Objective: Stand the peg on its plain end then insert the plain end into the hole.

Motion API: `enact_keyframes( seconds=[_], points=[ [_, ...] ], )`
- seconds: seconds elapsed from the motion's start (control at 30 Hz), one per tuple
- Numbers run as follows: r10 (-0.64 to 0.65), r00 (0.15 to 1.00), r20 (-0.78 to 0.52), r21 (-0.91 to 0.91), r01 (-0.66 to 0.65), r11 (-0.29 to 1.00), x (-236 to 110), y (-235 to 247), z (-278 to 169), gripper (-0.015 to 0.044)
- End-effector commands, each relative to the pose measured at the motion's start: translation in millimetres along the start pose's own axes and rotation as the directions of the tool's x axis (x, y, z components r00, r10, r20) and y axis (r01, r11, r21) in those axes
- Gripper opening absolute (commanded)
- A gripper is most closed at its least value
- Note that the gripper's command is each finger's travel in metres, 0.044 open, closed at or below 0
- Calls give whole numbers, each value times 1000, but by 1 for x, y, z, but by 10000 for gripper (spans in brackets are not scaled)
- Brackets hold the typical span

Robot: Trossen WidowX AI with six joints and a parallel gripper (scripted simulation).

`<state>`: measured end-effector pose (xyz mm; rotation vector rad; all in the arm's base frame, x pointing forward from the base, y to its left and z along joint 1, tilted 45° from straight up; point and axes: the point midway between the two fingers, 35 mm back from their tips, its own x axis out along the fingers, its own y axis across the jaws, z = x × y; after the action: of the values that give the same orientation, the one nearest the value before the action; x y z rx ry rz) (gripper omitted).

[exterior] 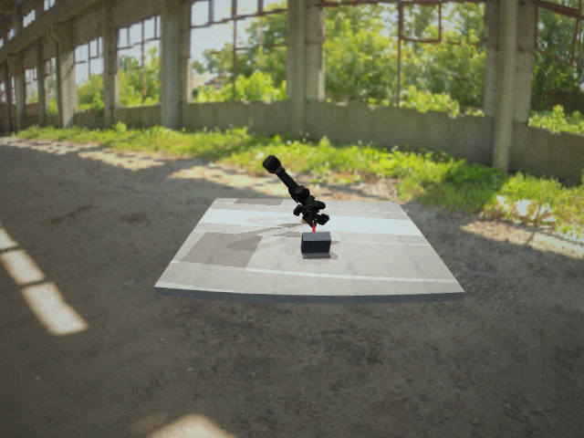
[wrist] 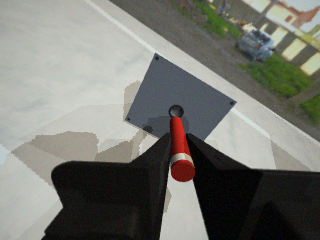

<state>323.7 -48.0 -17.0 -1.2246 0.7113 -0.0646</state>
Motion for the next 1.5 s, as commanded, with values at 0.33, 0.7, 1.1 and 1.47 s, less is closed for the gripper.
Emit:
enact_keyframes(
  seconds=[0.33,0.7,1.1,1.47],
  points=[
    [-16,1000,20,-2,16,1000,6,0,-1,0],
    [-29,999,33,1,29,1000,11,0,-2,0],
    [-36,999,40,3,36,999,26,0,-3,0],
    [-34,999,39,6,34,999,29,0,-3,0]
  ],
)
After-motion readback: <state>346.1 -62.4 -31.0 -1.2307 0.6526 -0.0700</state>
